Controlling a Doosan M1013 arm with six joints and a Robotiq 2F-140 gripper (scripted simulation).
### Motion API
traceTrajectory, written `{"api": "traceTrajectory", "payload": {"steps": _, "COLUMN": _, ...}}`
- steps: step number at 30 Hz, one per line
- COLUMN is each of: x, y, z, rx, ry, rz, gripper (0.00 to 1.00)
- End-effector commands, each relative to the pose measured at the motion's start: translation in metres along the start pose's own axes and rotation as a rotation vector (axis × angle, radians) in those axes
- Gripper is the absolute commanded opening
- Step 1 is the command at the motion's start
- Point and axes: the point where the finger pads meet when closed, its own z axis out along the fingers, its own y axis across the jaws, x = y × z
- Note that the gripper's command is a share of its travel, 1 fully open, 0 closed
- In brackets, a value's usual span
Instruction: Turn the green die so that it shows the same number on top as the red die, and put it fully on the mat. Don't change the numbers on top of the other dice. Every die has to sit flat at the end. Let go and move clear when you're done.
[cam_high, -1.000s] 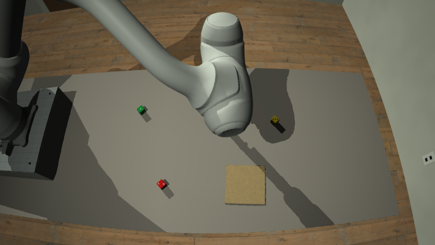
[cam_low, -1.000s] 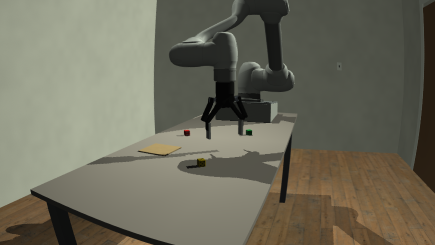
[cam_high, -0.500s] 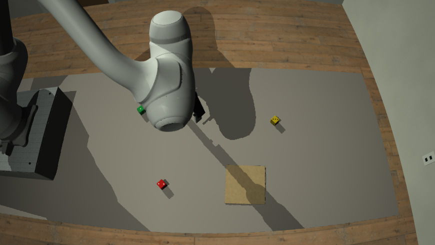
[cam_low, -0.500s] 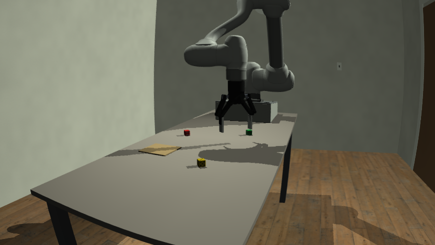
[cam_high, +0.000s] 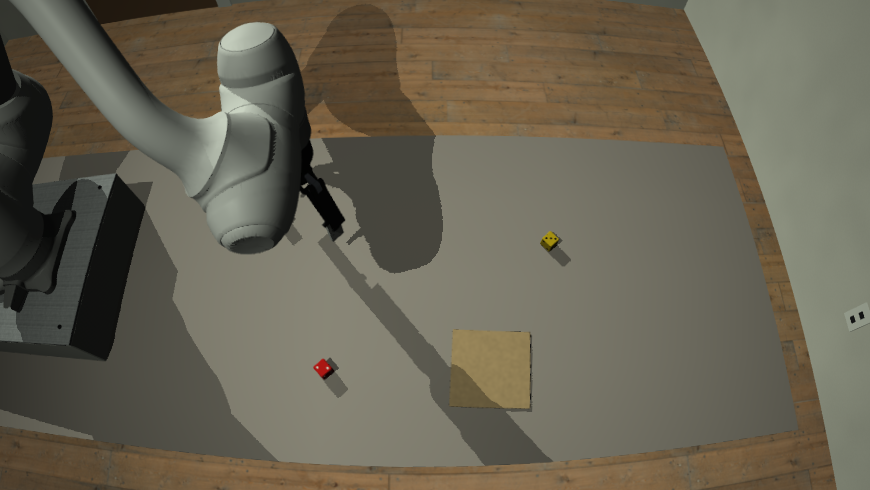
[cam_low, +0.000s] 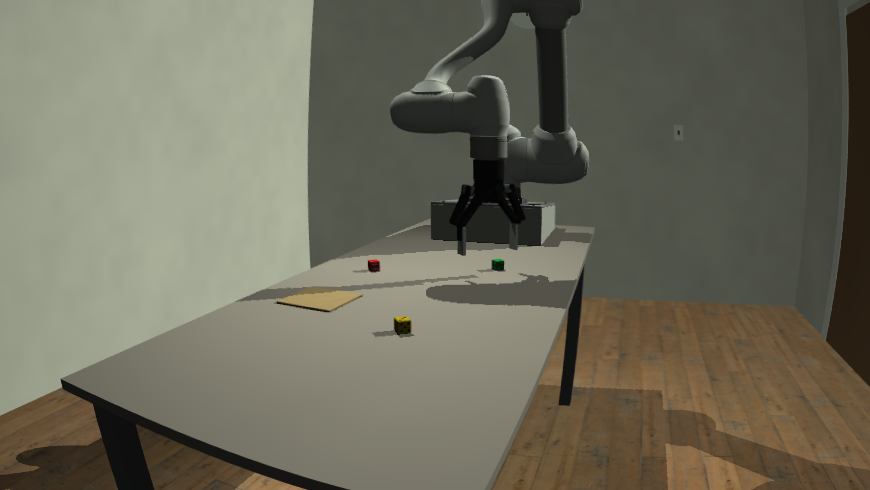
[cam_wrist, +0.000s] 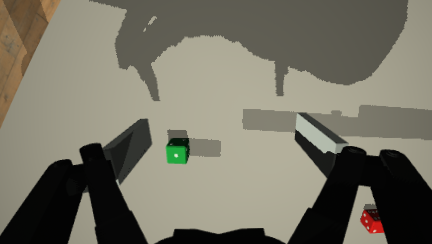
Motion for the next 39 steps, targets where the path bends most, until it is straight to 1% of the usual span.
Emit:
{"api": "traceTrajectory", "payload": {"steps": 1, "x": -0.013, "y": -0.016, "z": 0.000, "rx": -0.001, "ry": 0.001, "rz": 0.000, "gripper": 1.00}}
{"api": "traceTrajectory", "payload": {"steps": 10, "x": -0.035, "y": -0.043, "z": 0.000, "rx": -0.001, "ry": 0.001, "rz": 0.000, "gripper": 1.00}}
{"api": "traceTrajectory", "payload": {"steps": 20, "x": -0.042, "y": -0.051, "z": 0.000, "rx": -0.001, "ry": 0.001, "rz": 0.000, "gripper": 1.00}}
{"api": "traceTrajectory", "payload": {"steps": 39, "x": -0.042, "y": -0.051, "z": 0.000, "rx": -0.001, "ry": 0.001, "rz": 0.000, "gripper": 1.00}}
